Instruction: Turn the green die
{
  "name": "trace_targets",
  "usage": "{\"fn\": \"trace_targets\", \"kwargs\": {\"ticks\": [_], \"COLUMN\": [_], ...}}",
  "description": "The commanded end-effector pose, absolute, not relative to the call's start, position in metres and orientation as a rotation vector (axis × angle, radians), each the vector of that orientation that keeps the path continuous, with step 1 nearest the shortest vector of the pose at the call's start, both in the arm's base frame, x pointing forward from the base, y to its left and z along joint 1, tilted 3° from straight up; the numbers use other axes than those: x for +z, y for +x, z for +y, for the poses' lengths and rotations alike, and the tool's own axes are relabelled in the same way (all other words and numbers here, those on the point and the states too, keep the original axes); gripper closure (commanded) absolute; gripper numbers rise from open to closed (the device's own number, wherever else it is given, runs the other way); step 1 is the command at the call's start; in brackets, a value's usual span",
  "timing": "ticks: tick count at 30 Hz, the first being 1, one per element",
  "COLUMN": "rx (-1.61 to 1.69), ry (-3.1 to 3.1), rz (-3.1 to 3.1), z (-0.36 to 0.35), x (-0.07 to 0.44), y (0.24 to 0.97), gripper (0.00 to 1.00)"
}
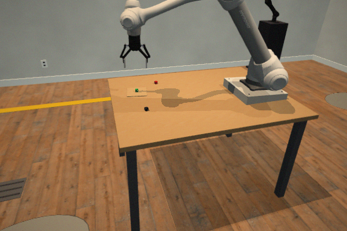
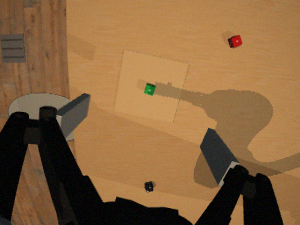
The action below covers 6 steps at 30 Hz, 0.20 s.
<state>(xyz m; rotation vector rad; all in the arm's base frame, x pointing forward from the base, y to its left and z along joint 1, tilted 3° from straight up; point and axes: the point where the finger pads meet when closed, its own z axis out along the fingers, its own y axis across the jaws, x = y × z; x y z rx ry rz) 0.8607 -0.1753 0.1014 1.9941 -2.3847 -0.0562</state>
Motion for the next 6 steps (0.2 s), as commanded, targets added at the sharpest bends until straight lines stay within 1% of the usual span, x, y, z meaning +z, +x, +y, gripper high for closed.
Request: {"fn": "trace_targets", "kwargs": {"ticks": [1,6], "rx": [-0.056,-0.056], "ry": [1.994,1.994], "rz": [-2.385,-2.385], "z": [-0.1752,-0.1752], "x": [0.1016,0.1016], "y": [0.8606,0.8606], "gripper": [0.00,0.00]}}
